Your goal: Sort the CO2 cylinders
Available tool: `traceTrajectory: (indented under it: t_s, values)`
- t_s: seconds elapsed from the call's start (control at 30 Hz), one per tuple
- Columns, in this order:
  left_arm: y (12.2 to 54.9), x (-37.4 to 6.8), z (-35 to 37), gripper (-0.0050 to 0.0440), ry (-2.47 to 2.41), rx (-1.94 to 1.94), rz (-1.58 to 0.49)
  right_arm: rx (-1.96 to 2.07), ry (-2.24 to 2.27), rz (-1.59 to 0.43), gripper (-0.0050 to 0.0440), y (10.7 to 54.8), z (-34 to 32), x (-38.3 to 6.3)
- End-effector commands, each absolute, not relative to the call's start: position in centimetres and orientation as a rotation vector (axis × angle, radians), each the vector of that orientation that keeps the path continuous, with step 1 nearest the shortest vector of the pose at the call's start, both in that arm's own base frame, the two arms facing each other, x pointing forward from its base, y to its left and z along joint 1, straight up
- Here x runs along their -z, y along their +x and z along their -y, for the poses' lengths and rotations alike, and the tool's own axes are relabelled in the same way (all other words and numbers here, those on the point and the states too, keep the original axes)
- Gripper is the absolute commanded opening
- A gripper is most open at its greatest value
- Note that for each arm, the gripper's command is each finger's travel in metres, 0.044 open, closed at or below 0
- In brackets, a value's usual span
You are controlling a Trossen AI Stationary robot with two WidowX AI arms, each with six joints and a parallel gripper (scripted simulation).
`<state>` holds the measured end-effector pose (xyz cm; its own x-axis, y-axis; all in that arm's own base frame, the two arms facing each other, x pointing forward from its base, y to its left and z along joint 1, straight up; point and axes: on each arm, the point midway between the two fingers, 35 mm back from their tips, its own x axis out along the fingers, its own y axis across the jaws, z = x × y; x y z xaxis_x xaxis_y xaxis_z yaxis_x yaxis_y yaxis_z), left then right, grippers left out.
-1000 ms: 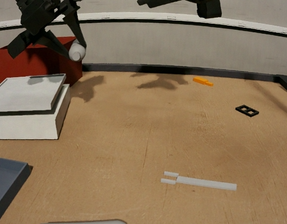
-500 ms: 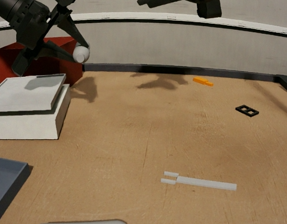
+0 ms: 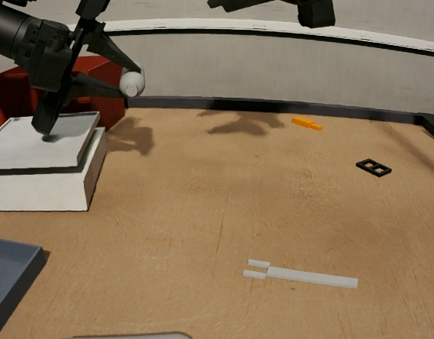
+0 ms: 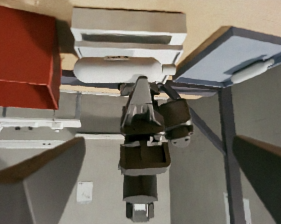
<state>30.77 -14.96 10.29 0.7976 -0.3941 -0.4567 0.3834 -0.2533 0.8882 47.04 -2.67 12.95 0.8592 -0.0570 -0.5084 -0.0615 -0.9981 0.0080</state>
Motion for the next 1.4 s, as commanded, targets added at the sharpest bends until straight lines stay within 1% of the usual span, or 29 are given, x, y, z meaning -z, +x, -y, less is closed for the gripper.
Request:
traceTrajectory:
  t_s: [0.0, 0.07, 0.3, 0.6, 0.63, 0.8, 0.9, 1.17, 1.37]
  values:
    - [31.3, -11.0, 15.2, -0.0050, 1.663, 0.669, 0.071, -0.776, -3.033, -0.099, 0.0440, 47.3, 2.7, -14.3]
    - [31.6, -11.7, 15.3, -0.0050, 1.657, 0.627, 0.112, -0.776, -3.033, -0.099, 0.0440, 47.3, 2.7, -14.3]
    - [31.5, -9.9, 15.3, -0.0050, 1.654, 0.605, 0.133, -0.776, -3.033, -0.099, 0.0440, 47.3, 2.7, -14.3]
    - [32.0, -10.6, 15.5, -0.0050, 1.641, 0.527, 0.207, -0.776, -3.033, -0.099, 0.0440, 47.3, 2.7, -14.3]
    - [32.1, -11.5, 15.6, -0.0050, 1.632, 0.484, 0.248, -0.776, -3.033, -0.099, 0.0440, 47.3, 2.7, -14.3]
    - [32.2, -12.5, 15.6, -0.0050, 1.617, 0.419, 0.309, -0.776, -3.033, -0.099, 0.0440, 47.3, 2.7, -14.3]
    - [32.5, -14.3, 15.8, -0.0050, 1.601, 0.355, 0.368, -0.776, -3.033, -0.099, 0.0440, 47.3, 2.7, -14.3]
    - [32.5, -14.4, 15.8, -0.0050, 1.600, 0.351, 0.371, -0.776, -3.033, -0.099, 0.0440, 47.3, 2.7, -14.3]
    - [32.7, -15.7, 15.8, -0.0050, 1.595, 0.332, 0.390, -0.776, -3.033, -0.099, 0.0440, 47.3, 2.7, -14.3]
